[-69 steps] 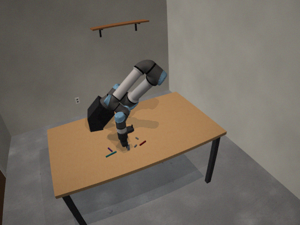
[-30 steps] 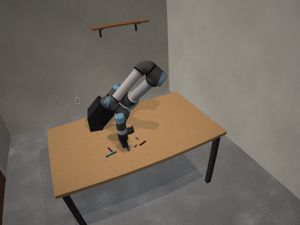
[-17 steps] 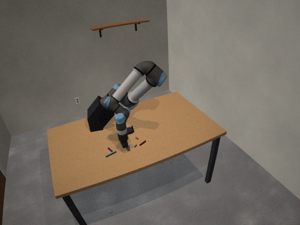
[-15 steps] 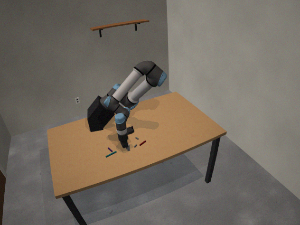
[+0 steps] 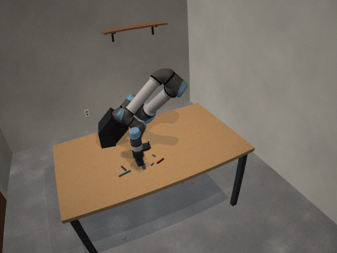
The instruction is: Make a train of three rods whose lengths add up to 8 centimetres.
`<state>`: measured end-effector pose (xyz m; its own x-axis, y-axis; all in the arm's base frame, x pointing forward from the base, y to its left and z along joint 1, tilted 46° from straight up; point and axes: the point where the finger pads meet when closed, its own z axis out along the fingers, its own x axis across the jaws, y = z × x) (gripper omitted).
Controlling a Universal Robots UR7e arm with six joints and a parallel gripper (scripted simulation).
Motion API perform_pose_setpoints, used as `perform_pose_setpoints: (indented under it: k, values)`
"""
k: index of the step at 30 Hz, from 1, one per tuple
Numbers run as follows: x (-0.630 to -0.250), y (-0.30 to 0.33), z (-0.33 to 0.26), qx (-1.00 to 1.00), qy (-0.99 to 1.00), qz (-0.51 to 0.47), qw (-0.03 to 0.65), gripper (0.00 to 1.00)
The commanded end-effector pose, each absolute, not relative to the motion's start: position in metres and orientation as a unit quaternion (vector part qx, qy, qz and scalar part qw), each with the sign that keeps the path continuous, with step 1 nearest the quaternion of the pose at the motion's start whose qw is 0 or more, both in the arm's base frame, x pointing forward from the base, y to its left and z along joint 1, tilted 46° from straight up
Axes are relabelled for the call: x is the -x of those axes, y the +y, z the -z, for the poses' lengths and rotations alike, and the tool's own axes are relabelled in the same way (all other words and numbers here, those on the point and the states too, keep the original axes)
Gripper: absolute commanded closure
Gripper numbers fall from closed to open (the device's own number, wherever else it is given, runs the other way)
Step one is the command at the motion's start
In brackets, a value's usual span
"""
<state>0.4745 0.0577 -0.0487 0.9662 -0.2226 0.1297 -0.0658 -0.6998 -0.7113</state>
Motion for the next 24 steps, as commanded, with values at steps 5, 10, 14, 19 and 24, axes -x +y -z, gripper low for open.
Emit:
perform_pose_setpoints:
  k: [5,10,14,19,24]
  values:
    - [-0.4748,0.0573,0.0485,0.916,0.079,0.104,0.379,0.76]
    - [-0.4748,0.0573,0.0485,0.916,0.079,0.104,0.379,0.76]
    - [-0.4748,0.0573,0.0485,0.916,0.079,0.104,0.379,0.76]
    - [-0.4746,0.0569,0.0481,0.916,0.079,0.104,0.379,0.76]
    - [-0.4728,0.0518,0.0429,0.916,0.079,0.104,0.379,0.76]
